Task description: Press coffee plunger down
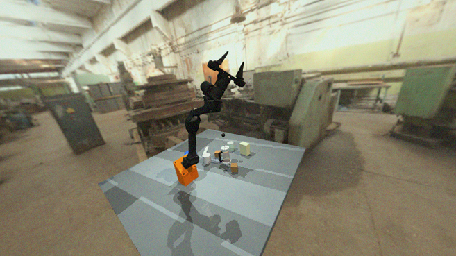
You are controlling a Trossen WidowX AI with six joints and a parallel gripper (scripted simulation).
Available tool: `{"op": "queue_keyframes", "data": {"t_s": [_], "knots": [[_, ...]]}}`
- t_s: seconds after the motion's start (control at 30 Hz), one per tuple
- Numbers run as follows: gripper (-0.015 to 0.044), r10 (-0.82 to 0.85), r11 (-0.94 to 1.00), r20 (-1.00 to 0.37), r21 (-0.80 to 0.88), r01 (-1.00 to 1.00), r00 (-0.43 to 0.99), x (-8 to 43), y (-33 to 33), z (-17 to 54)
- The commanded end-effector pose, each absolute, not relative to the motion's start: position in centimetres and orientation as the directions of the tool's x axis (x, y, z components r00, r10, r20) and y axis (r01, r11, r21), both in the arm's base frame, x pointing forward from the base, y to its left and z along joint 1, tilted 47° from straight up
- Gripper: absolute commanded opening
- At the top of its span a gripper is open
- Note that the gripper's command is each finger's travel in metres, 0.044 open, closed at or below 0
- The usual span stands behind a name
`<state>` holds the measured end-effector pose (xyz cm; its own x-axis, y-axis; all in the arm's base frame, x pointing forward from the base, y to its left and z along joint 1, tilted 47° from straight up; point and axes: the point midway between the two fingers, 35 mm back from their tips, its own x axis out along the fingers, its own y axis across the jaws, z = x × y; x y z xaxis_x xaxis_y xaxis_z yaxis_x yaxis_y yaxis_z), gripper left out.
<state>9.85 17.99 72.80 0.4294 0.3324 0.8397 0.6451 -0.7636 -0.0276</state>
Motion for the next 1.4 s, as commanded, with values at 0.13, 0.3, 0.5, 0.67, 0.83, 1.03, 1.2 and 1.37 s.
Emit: {"op": "queue_keyframes", "data": {"t_s": [0.13,0.3,0.5,0.67,0.83,1.03,1.2,1.37], "knots": [[0.0440,0.299,-0.696,0.884,-0.055,0.716,0.358,7.5,15.9,73.6],[0.0440,0.237,-0.570,0.930,-0.103,0.815,0.283,5.1,12.9,74.3],[0.0440,0.156,-0.493,0.958,-0.135,0.859,0.240,3.7,9.7,74.4],[0.0440,0.095,-0.422,0.976,-0.138,0.896,0.195,2.5,7.3,74.6],[0.0440,0.042,-0.328,0.980,-0.168,0.929,0.192,2.3,4.5,74.3],[0.0440,-0.060,-0.203,0.983,-0.180,0.963,0.171,2.2,0.4,73.9],[0.0440,-0.115,-0.085,0.976,-0.197,0.977,0.187,3.0,-2.1,73.3],[0.0440,-0.240,0.134,0.947,-0.187,0.973,0.215,4.9,-6.7,71.9]]}}
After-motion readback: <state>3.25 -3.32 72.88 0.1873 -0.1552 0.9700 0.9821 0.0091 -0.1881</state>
